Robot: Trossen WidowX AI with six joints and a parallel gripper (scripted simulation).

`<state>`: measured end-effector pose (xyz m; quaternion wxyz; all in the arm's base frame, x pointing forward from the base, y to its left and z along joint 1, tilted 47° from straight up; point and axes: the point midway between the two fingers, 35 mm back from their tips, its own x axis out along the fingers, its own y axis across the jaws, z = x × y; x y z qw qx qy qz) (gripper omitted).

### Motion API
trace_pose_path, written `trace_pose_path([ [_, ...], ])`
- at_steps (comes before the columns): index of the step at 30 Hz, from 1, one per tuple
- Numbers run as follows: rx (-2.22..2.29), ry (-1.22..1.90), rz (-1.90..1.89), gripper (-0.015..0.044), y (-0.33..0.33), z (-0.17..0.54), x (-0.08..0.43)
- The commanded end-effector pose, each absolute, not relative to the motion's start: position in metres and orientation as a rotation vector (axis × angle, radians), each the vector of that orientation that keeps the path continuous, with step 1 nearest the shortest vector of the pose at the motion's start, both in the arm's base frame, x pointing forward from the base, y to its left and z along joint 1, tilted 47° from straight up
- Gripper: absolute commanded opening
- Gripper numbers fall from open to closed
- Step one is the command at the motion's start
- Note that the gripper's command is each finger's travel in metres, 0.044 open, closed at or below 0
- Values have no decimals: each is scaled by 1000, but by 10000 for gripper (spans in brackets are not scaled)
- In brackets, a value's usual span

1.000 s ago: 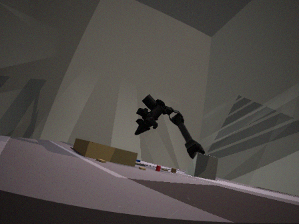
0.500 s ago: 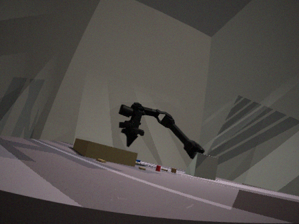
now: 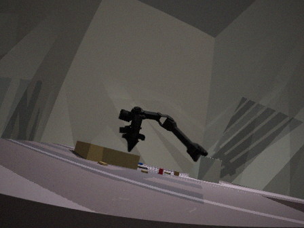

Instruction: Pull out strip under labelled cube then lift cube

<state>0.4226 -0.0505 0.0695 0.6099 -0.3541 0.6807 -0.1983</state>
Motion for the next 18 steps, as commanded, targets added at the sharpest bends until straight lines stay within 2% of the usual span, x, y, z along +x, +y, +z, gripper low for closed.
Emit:
trace_pose_path([
  [1, -823, 1579, -450, 0, -55, 63, 421],
  [18, -824, 1578, -451, 0, -75, 44, 419],
])
